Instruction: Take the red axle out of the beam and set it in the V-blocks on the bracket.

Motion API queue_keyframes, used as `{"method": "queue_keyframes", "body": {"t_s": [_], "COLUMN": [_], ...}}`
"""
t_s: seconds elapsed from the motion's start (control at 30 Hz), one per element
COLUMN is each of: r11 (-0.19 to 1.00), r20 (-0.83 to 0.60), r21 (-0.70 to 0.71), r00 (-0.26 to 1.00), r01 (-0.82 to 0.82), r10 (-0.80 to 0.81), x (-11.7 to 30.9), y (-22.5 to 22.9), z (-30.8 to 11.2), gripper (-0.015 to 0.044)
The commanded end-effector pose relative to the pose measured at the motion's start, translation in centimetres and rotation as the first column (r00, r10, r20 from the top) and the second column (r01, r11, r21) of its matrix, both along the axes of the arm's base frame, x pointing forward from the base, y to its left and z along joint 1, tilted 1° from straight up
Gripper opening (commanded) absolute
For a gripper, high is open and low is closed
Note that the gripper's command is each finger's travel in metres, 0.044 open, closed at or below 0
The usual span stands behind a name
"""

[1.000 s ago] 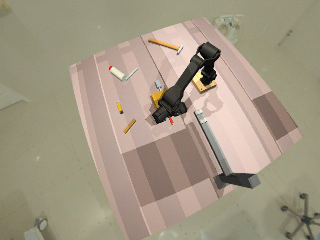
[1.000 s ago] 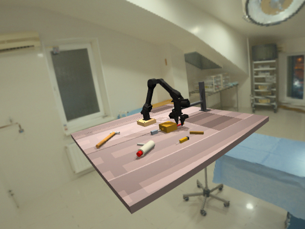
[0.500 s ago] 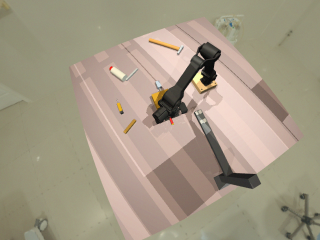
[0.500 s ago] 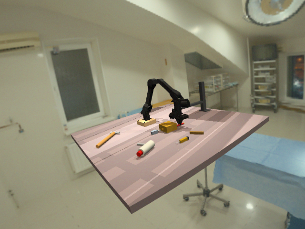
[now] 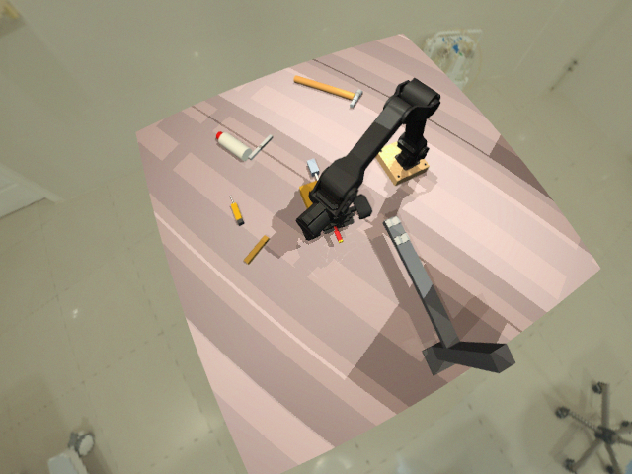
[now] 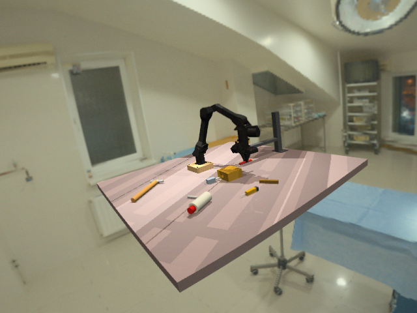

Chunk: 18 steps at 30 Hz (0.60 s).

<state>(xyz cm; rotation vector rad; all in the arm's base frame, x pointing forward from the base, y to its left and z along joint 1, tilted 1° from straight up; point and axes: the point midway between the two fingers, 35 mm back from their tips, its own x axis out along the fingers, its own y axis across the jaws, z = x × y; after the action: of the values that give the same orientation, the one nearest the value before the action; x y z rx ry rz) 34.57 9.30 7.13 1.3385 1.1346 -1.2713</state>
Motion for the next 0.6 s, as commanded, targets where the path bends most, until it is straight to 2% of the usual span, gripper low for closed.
{"method": "queue_keyframes", "body": {"t_s": [0.0, 0.4, 0.57], "r11": [1.000, 1.000, 1.000], "r20": [0.005, 0.004, 0.004], "r21": [0.001, 0.001, 0.001], "r00": [1.000, 1.000, 1.000], "r01": [-0.001, 0.001, 0.002], "r10": [0.001, -0.001, -0.002], "x": [0.2, 0.0, -0.2], "y": [0.0, -0.1, 0.2], "z": [2.0, 7.8, 8.0], "gripper": [0.0000, 0.0000, 0.0000]}}
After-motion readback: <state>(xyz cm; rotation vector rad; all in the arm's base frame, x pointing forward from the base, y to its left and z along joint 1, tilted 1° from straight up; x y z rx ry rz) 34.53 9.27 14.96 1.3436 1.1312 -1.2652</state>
